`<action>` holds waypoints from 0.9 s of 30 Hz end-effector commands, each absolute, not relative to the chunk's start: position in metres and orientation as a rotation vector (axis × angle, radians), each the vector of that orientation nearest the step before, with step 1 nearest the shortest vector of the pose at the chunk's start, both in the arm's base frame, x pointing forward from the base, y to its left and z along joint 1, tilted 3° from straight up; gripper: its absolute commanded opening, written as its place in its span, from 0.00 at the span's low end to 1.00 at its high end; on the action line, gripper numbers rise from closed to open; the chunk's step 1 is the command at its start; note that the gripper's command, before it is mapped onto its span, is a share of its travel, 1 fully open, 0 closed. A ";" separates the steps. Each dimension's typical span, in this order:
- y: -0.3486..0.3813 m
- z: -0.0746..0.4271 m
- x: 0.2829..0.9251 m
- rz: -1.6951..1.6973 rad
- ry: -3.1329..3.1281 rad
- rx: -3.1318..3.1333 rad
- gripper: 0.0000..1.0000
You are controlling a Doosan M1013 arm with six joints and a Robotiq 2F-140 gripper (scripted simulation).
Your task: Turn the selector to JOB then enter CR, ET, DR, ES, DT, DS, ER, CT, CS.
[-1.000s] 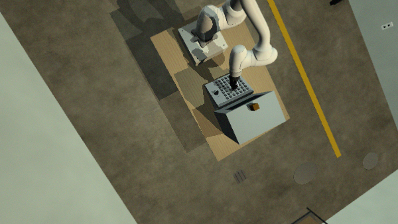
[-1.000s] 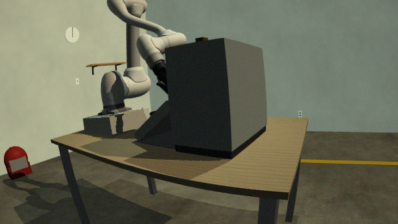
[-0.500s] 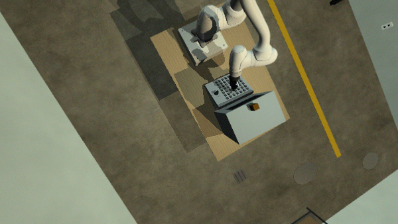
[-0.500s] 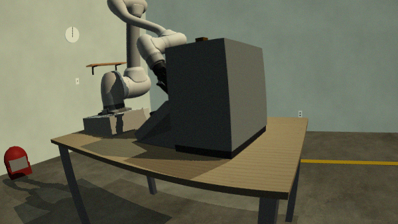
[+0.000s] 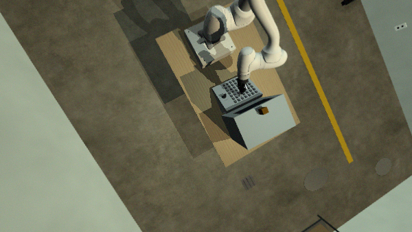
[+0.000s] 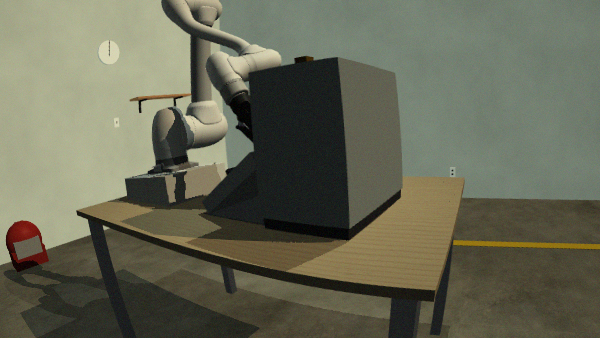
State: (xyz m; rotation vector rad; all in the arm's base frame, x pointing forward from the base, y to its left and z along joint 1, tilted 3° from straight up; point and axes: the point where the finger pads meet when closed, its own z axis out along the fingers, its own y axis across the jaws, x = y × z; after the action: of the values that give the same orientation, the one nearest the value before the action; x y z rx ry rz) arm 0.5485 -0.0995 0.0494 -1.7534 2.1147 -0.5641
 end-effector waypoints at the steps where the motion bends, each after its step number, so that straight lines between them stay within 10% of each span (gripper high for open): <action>1: -0.100 0.049 0.549 -0.564 2.115 -1.753 0.00; 27: -0.097 0.074 0.534 -0.564 2.115 -1.753 0.00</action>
State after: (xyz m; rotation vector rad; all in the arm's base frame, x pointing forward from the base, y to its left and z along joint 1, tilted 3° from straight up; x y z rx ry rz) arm 0.5357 -0.0973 0.0717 -1.7534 2.1148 -0.5640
